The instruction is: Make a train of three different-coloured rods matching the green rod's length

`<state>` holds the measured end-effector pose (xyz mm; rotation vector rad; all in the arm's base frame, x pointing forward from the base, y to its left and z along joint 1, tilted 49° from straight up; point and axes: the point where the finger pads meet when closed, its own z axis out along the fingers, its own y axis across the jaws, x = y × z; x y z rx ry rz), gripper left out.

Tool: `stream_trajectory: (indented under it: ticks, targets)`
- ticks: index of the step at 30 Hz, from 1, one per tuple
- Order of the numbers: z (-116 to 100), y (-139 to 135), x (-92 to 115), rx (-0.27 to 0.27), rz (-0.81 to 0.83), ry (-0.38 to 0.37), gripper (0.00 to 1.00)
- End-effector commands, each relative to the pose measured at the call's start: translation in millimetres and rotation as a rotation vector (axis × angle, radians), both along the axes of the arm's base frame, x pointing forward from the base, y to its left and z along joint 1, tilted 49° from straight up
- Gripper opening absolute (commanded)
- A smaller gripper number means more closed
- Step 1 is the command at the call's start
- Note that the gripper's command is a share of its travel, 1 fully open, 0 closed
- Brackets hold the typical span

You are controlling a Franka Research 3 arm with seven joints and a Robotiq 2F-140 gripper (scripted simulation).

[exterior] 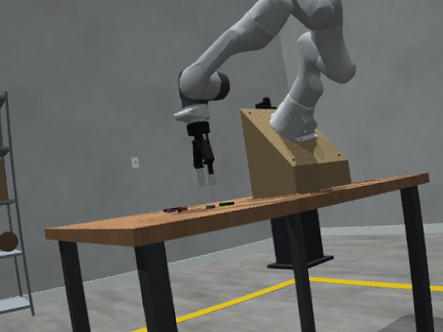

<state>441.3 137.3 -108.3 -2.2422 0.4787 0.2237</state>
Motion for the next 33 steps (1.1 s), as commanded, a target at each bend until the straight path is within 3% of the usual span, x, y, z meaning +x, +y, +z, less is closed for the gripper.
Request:
stream_trajectory:
  ticks: [1, 12, 33]
  targets:
    - [6.5, 6.0, 0.0, -0.005, 0.103, -0.132, 1.0]
    - [27.0, 23.8, -2.3, -0.01, 0.233, -0.276, 1.0]
    - [27.5, 24.2, -2.3, -0.01, 0.236, -0.28, 1.0]
